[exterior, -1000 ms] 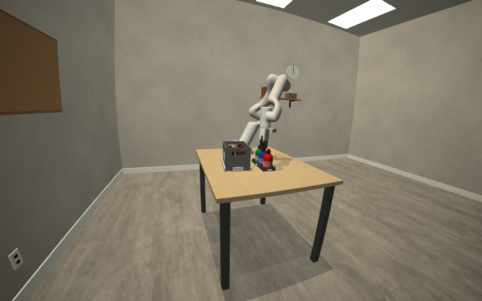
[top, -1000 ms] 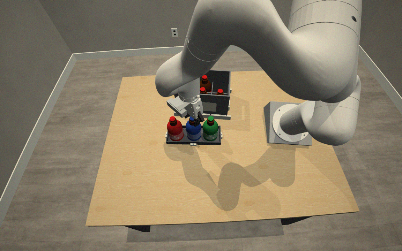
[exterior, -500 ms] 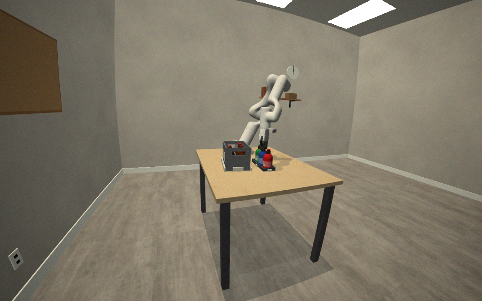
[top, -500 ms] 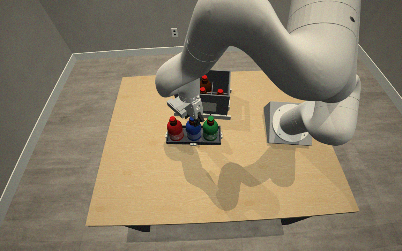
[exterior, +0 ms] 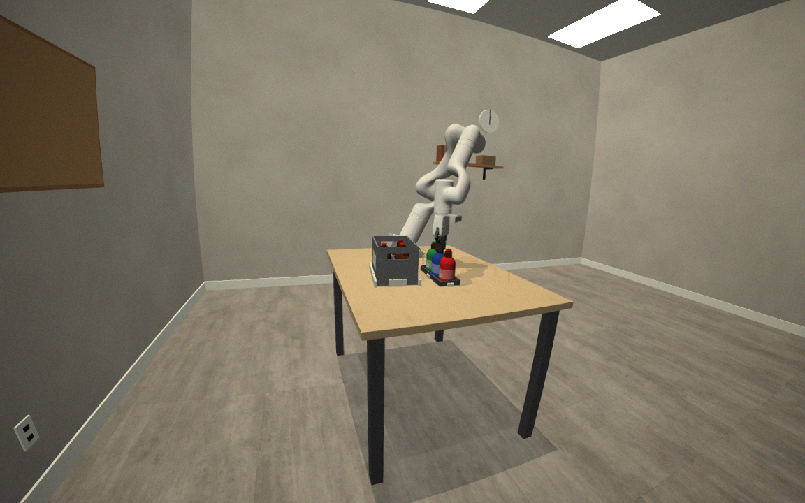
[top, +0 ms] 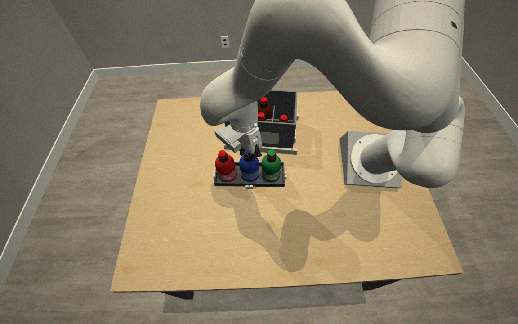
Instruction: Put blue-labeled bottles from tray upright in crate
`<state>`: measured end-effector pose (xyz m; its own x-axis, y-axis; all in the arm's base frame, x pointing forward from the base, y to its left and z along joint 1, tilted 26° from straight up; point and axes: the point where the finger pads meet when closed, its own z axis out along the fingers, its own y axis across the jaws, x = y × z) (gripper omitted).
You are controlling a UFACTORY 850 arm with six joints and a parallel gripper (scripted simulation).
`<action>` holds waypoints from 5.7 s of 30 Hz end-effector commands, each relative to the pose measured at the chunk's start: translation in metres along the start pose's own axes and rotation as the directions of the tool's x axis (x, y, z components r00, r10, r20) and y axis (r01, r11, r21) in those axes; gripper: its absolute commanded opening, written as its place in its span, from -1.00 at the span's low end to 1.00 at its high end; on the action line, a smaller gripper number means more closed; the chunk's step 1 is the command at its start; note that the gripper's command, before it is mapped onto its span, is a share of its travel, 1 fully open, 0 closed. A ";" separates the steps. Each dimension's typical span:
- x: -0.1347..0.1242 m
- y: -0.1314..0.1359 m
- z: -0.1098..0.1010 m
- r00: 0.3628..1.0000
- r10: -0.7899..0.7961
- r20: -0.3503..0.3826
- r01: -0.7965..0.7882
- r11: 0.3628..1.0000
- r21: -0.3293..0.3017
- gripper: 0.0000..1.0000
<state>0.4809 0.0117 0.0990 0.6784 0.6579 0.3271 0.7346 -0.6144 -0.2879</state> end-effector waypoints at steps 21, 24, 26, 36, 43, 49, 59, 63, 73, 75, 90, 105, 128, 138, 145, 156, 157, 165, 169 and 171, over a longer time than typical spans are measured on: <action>0.000 0.001 -0.001 1.000 0.000 -0.001 0.000 1.000 -0.002 -1.00; 0.000 0.001 -0.001 1.000 0.000 -0.001 0.000 1.000 -0.002 -1.00; 0.000 0.001 -0.001 1.000 0.000 -0.001 0.000 1.000 -0.002 -1.00; 0.000 0.001 -0.001 1.000 0.000 -0.001 0.000 1.000 -0.002 -1.00; 0.000 0.001 -0.001 1.000 0.000 -0.001 0.000 1.000 -0.002 -1.00; 0.000 0.001 -0.001 1.000 0.000 -0.001 0.000 1.000 -0.002 -1.00; 0.000 0.001 -0.001 1.000 0.000 -0.001 0.000 1.000 -0.002 -1.00; 0.000 0.001 -0.001 1.000 0.000 -0.001 0.000 1.000 -0.002 -1.00; 0.000 0.001 -0.002 1.000 0.000 -0.001 0.000 1.000 -0.002 -1.00; 0.000 0.001 -0.003 1.000 0.000 -0.001 0.000 1.000 -0.002 -1.00; 0.001 0.001 -0.006 1.000 0.000 -0.001 0.000 1.000 -0.002 -1.00; 0.001 0.001 -0.011 1.000 0.000 -0.001 0.000 1.000 -0.002 -1.00; 0.001 0.001 -0.023 1.000 0.000 -0.001 0.000 1.000 -0.002 -1.00; 0.001 0.001 -0.031 1.000 0.000 -0.001 0.000 1.000 -0.002 -1.00; 0.001 0.001 -0.035 1.000 0.000 -0.001 0.000 1.000 -0.002 -1.00; 0.001 0.001 -0.044 1.000 0.000 -0.001 0.000 1.000 -0.002 -1.00; 0.001 0.001 -0.044 1.000 0.000 -0.001 0.000 1.000 -0.002 -1.00; 0.001 0.001 -0.053 1.000 0.000 -0.001 0.000 1.000 -0.002 -1.00; 0.001 0.001 -0.057 1.000 0.000 -0.001 0.000 1.000 -0.002 -1.00; 0.001 0.001 -0.059 1.000 0.000 -0.001 0.000 1.000 -0.002 -1.00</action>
<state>0.4805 -0.0119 0.1483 0.6785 0.6579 0.3270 0.7345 -0.6144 -0.2880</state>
